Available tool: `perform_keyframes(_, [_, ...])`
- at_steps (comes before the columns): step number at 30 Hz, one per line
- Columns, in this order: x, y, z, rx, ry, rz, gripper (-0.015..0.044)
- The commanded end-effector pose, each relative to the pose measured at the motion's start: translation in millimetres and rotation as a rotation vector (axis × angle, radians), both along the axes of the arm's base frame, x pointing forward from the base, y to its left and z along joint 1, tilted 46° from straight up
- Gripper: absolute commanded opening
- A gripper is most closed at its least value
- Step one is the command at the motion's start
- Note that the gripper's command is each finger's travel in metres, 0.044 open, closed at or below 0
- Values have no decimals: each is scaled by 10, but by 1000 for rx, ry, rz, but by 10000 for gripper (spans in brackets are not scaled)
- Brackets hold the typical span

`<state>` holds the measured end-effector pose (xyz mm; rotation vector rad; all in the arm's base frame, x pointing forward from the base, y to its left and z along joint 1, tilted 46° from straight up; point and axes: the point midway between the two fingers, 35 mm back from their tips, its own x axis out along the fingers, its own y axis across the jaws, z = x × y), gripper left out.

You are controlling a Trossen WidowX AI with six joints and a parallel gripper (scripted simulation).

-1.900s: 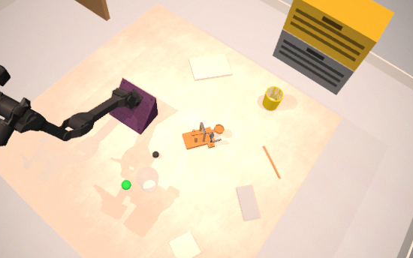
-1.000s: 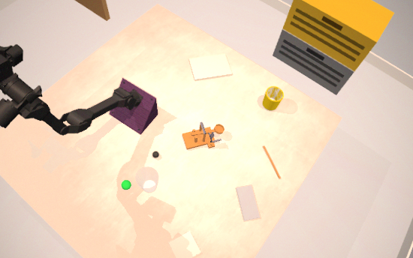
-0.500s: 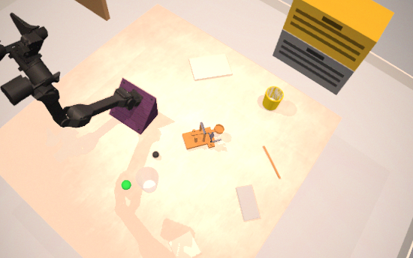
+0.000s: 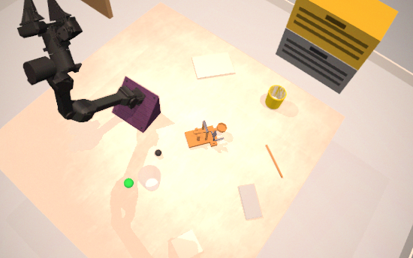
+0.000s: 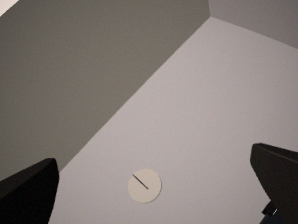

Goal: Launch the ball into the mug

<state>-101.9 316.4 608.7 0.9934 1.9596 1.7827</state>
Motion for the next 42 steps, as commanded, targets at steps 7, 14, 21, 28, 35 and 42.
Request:
perform_keyframes(7, [468, 641, -537, -252, 98, -197, 440])
perform_keyframes(14, [830, 949, -916, -401, 162, -332, 440])
perform_keyframes(21, [1216, 1175, -1323, -544, 228, -471, 440])
perform_keyframes(28, [1621, 1317, -1749, -678, 291, -616, 440])
perform_keyframes(35, [2038, 1376, -2203, -812, 355, -769, 440])
perform_keyframes(42, [2469, 1343, -2711, -959, 429, -942, 440])
